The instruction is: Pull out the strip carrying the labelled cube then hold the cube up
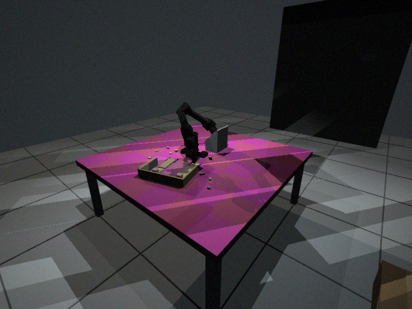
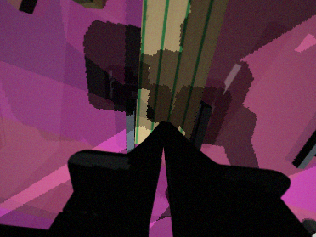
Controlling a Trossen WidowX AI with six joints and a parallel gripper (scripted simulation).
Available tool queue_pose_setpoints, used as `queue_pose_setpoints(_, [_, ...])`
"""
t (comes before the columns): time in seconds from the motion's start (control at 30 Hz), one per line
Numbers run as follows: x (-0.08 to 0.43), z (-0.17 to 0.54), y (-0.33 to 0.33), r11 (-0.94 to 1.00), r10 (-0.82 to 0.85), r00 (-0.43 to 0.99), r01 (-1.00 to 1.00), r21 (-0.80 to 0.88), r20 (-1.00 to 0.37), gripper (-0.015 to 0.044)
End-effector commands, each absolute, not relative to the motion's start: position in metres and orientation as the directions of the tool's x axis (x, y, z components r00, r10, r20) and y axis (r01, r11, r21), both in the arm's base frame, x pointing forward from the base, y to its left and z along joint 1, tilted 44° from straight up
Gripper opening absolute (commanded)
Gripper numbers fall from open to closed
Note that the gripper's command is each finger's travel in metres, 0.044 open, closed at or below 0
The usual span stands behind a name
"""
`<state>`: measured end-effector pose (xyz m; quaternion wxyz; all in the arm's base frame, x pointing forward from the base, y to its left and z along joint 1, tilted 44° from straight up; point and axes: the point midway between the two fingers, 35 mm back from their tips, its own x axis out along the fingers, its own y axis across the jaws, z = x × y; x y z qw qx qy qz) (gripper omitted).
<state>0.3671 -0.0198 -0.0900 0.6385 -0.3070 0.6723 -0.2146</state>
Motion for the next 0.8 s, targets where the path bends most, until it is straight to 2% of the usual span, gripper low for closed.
queue_pose_setpoints(0.0, [0.3658, -0.0941, -0.0243, 0.714, -0.692, 0.004, -0.147, -0.684, -0.722, 0.0000])
queue_pose_setpoints(0.77, [0.3657, -0.0957, -0.0255, 0.714, -0.692, 0.004, -0.147, -0.685, -0.722, 0.0000])
